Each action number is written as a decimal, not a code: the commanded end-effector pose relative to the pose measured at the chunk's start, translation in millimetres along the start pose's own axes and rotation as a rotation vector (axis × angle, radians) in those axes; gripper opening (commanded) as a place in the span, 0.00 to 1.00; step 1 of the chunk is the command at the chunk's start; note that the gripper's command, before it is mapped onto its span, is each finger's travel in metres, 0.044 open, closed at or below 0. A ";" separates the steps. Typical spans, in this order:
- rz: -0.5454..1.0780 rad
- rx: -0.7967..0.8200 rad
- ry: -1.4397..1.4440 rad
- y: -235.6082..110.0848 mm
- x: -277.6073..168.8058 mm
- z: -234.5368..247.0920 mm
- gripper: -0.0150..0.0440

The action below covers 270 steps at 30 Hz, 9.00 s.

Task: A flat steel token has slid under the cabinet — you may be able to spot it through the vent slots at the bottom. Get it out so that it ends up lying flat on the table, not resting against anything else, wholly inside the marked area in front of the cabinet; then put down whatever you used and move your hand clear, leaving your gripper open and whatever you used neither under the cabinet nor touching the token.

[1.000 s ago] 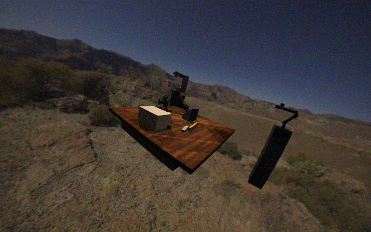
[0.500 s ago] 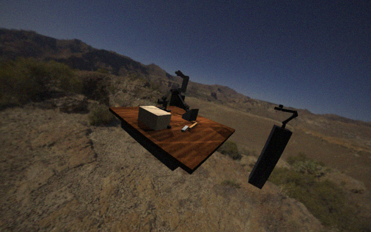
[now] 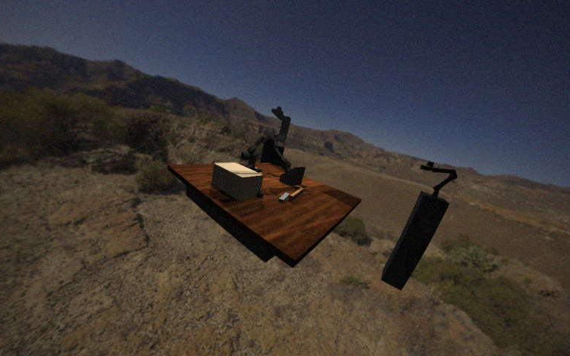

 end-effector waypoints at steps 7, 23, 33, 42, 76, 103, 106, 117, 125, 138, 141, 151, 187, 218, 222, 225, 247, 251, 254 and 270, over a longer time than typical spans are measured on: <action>-0.001 -0.002 0.002 -0.2 14.5 2.1 0.25; -0.002 -0.002 0.003 -0.4 32.2 5.6 0.25; -0.002 -0.002 0.003 0.5 33.7 12.0 0.25; -0.001 -0.001 0.003 1.3 31.7 22.3 0.25; -0.001 0.000 0.002 1.7 26.3 49.2 0.25; -0.001 0.001 0.002 1.7 22.1 70.3 0.25; -0.001 0.002 0.002 1.7 21.6 72.6 0.25; -0.001 0.002 0.001 1.8 19.9 81.0 0.25; 0.000 0.002 0.001 1.8 18.9 86.4 0.25; 0.000 0.002 0.001 1.8 17.8 85.9 0.25; 0.000 0.002 0.001 1.8 15.2 84.9 0.25; 0.000 0.002 0.001 1.7 3.7 81.2 0.25; 0.002 0.002 -0.001 1.9 -39.2 69.9 0.25; 0.004 0.001 -0.002 2.0 -75.6 59.7 0.25; 0.004 0.001 -0.002 2.1 -80.2 58.3 0.25; 0.004 0.001 -0.002 2.1 -83.6 57.1 0.25; 0.002 0.000 0.000 -0.4 -93.7 53.3 0.25; 0.003 0.000 0.000 -0.8 -97.3 52.5 0.25; 0.003 0.000 0.000 -1.0 -100.0 52.0 0.25; 0.005 0.000 0.026 -1.7 -109.1 50.4 0.25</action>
Point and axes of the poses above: the point midway between the two fingers, 35 mm back from their tips, its own y axis out along the fingers, its own z axis across the jaws, x = y × z, the point moved 5 cm from there along -y, back along the fingers, and after that the axes turned 11 degrees about y, right-handed, at the moved point
